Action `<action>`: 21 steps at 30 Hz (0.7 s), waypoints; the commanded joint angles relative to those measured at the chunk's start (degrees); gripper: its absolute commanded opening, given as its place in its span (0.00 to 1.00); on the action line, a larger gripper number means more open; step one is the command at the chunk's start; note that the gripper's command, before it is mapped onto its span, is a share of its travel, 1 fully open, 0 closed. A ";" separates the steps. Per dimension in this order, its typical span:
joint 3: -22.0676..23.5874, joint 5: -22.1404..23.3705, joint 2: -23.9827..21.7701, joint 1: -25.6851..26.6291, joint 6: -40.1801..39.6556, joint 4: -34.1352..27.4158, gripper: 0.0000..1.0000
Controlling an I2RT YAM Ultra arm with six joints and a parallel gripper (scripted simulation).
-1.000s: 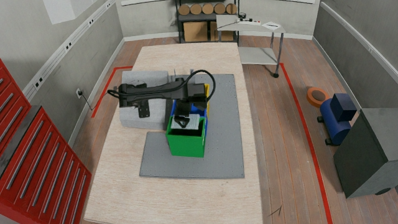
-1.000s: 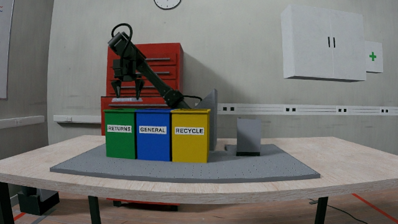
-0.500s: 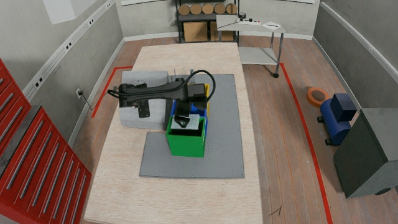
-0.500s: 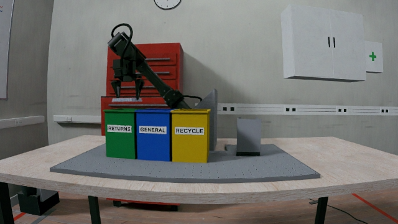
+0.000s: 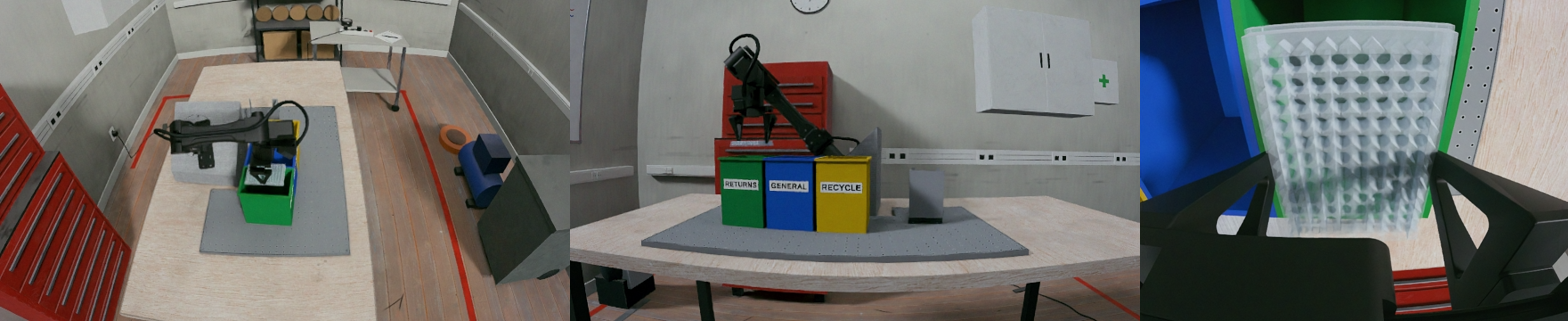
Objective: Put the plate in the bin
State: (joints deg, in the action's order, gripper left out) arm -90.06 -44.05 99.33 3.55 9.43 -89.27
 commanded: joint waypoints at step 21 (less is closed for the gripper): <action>1.80 -0.84 -2.85 0.91 -1.81 1.99 0.00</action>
State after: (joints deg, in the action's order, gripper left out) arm -89.12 -44.10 98.87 4.67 8.88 -88.90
